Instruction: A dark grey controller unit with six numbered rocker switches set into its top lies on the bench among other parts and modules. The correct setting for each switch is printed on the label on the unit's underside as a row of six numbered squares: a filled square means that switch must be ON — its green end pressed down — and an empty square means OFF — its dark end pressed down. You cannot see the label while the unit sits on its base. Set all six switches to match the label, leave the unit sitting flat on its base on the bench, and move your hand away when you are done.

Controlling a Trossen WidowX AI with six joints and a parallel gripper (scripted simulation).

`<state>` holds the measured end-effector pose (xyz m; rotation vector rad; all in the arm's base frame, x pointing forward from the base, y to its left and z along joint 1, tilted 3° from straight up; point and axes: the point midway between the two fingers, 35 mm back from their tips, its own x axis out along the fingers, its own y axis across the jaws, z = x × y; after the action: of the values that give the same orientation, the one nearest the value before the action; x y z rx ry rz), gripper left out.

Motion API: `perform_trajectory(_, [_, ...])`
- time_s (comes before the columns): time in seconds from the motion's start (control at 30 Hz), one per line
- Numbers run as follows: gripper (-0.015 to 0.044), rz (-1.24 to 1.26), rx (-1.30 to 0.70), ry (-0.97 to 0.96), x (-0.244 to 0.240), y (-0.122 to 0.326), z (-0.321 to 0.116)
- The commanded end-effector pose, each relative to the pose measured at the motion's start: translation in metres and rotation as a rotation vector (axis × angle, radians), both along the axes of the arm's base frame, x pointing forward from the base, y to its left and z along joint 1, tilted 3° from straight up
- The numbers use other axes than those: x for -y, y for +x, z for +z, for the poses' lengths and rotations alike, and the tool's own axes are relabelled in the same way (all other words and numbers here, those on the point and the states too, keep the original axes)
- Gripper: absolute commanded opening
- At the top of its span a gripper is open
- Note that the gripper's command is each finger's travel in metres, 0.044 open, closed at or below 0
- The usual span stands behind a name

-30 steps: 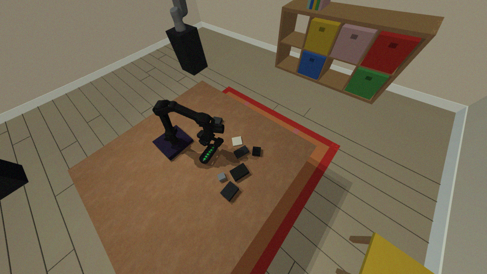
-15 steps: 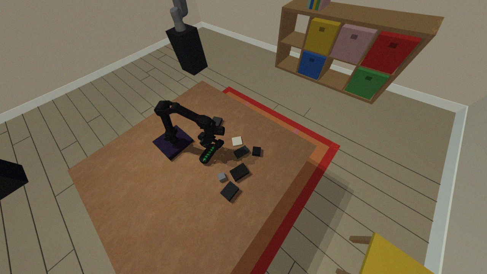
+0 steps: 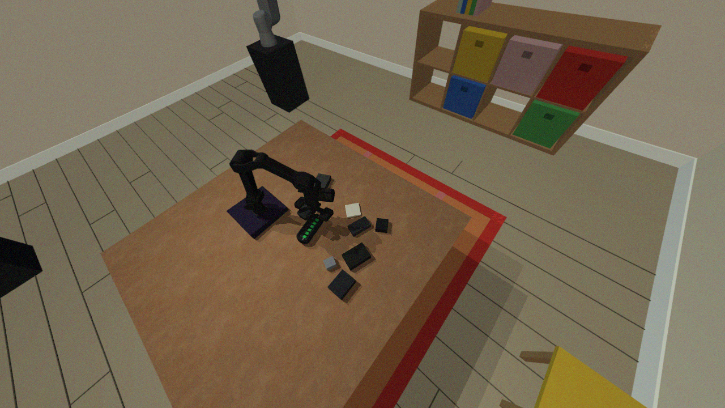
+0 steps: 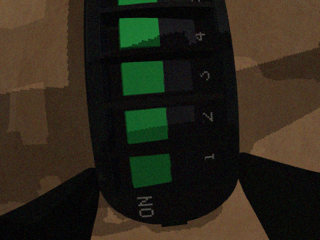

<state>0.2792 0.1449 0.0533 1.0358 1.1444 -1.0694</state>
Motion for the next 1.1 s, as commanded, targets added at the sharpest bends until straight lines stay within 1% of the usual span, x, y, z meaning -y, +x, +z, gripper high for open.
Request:
perform_trajectory(0.0, [0.0327,-0.003,0.002,-0.002,0.0,0.0,0.0])
perform_trajectory(0.23, [0.0327,-0.003,0.002,-0.002,0.001,0.0,0.002])
perform_trajectory(0.27, [0.0336,-0.003,0.002,-0.002,0.002,0.0,0.003])
perform_trajectory(1.07, [0.0336,-0.001,-0.003,0.024,0.009,0.001,0.016])
